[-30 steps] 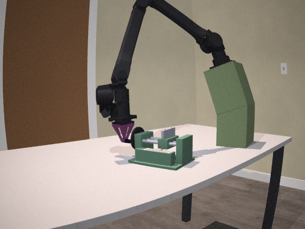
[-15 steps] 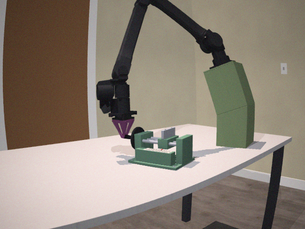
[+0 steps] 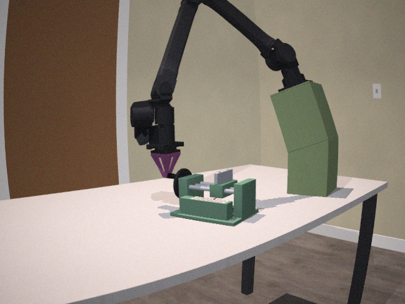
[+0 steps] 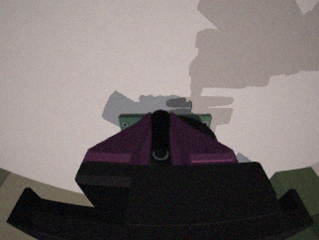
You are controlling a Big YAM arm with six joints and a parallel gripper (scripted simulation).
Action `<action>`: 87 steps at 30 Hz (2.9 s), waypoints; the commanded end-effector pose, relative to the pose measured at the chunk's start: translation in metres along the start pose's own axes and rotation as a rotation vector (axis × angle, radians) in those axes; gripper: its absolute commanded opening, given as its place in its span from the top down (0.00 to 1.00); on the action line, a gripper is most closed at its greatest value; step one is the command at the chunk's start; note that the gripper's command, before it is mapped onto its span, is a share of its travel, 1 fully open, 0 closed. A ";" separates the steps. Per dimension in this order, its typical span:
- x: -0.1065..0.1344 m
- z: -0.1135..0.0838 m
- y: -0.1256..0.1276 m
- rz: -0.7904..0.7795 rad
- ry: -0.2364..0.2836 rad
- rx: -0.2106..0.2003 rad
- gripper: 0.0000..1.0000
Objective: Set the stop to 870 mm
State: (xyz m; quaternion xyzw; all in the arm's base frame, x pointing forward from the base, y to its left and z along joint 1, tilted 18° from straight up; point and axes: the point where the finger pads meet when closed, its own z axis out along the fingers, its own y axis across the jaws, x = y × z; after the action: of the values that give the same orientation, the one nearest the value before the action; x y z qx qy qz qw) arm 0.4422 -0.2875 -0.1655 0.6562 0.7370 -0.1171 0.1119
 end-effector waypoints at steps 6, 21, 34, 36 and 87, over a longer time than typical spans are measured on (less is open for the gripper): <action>-0.002 -0.028 0.013 -0.015 -0.014 -0.049 0.94; -0.012 -0.023 -0.016 0.003 -0.018 -0.036 0.94; -0.013 -0.020 -0.031 0.005 -0.019 -0.034 0.94; -0.013 -0.020 -0.031 0.005 -0.019 -0.034 0.94; -0.001 0.024 -0.069 -0.003 -0.002 -0.011 0.94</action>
State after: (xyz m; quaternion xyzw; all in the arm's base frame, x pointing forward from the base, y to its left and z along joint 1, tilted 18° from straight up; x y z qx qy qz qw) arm 0.3952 -0.2949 -0.1699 0.6510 0.7409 -0.1011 0.1308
